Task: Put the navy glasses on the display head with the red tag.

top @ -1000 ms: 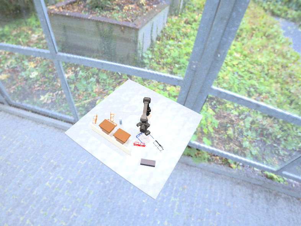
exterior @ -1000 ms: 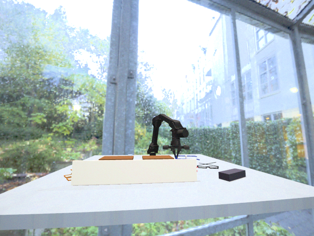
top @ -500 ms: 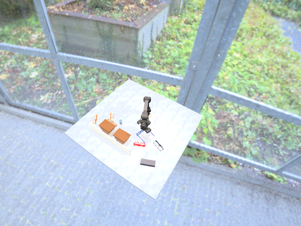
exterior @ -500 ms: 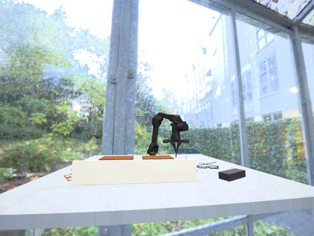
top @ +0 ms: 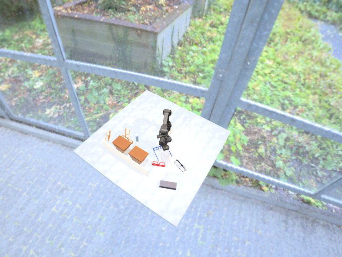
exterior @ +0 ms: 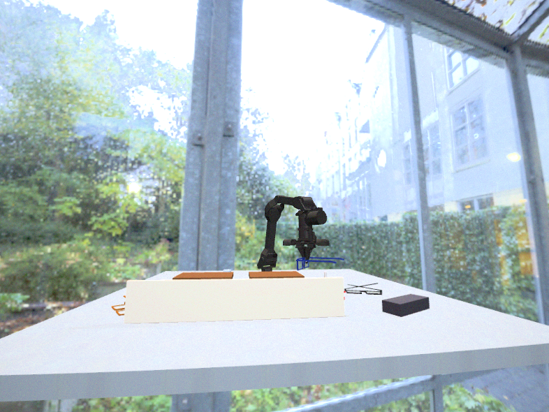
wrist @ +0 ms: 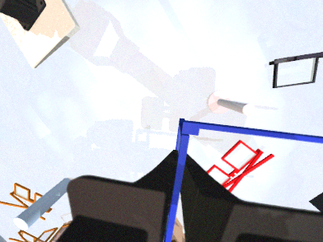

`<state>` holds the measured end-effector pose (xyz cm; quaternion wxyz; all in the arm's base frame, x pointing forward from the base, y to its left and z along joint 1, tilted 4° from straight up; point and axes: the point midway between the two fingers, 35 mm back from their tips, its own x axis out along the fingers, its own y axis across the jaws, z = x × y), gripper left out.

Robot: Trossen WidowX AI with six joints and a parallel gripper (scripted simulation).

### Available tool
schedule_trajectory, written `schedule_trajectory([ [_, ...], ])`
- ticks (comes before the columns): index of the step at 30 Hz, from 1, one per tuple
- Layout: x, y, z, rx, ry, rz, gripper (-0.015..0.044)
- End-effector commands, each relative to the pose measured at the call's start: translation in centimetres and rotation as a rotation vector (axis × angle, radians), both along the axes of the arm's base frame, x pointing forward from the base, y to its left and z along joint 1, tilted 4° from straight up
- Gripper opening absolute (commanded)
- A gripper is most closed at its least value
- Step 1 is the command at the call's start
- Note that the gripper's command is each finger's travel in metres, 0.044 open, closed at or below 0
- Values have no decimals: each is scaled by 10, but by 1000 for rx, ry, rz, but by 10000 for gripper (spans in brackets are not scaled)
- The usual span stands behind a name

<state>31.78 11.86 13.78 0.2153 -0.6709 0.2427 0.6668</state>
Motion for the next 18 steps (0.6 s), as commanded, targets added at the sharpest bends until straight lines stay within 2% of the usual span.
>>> schedule_trajectory([
  [1, 0, -5, 0, -8, -5, -129, 0],
  [18, -1, -24, 1, -13, -32, -775, 0],
])
